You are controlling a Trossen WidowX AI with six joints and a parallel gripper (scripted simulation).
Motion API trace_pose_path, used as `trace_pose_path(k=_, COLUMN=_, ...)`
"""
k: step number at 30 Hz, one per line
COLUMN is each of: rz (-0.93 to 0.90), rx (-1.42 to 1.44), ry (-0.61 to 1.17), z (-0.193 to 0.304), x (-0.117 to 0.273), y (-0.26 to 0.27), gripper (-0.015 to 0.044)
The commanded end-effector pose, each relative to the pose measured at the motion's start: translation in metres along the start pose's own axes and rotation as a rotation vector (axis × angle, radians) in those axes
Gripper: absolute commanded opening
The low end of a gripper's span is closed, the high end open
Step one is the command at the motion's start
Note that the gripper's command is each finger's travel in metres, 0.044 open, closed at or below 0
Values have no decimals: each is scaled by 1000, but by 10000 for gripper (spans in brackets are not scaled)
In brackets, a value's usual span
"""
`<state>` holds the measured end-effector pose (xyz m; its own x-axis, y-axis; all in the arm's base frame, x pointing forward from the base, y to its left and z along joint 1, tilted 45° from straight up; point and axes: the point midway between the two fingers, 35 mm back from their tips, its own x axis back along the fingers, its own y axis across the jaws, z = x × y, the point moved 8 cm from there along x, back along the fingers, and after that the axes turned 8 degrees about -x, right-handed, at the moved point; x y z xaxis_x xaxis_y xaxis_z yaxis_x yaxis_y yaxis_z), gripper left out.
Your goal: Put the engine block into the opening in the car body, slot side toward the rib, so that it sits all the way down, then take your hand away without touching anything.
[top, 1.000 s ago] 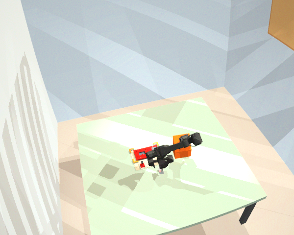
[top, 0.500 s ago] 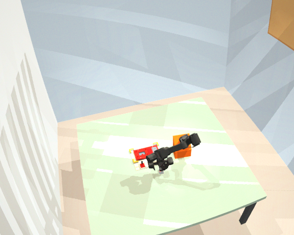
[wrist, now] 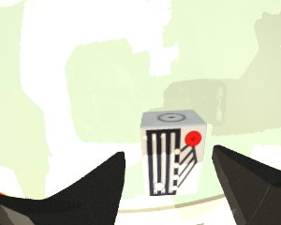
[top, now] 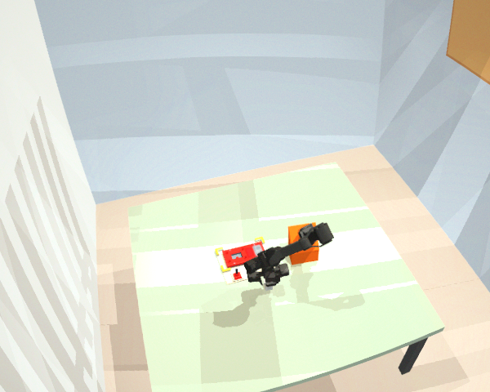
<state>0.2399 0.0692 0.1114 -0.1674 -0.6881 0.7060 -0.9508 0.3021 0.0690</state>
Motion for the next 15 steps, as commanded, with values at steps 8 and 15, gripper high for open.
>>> trace_pose_path(k=8, rz=4, rx=-5, ry=3, z=0, x=0, y=0, gripper=111)
trace_pose_path(k=15, rz=5, rx=-4, ry=8, z=1, x=7, y=-3, gripper=0)
